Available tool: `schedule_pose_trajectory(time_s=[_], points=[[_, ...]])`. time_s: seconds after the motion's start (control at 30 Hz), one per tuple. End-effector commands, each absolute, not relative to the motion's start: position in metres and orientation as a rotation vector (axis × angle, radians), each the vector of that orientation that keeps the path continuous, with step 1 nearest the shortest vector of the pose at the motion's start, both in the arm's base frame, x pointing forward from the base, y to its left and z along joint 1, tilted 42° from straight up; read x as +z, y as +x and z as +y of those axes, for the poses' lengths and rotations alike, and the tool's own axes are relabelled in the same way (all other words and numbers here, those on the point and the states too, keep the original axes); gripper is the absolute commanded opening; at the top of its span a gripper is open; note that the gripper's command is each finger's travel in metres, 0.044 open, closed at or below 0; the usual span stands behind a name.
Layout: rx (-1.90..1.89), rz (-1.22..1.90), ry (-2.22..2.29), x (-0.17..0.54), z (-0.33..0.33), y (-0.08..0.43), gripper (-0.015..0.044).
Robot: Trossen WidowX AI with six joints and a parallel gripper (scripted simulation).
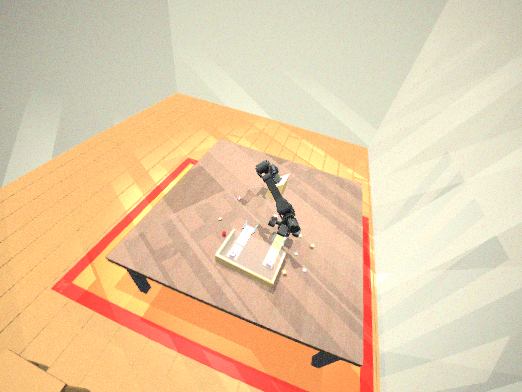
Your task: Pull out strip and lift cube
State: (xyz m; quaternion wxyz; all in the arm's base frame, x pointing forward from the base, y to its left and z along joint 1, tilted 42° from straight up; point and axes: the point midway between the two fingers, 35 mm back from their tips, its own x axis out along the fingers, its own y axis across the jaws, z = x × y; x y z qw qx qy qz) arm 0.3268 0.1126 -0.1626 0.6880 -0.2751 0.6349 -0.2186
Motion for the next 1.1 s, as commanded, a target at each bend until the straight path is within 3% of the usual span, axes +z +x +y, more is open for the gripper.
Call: schedule_pose_trajectory(time_s=[0.0, 1.07], points=[[-0.498, 1.448, -0.617, -0.167, 0.106, 0.313, 0.0], [-0.497, 1.45, -0.618, -0.169, 0.102, 0.267, 0.0]])
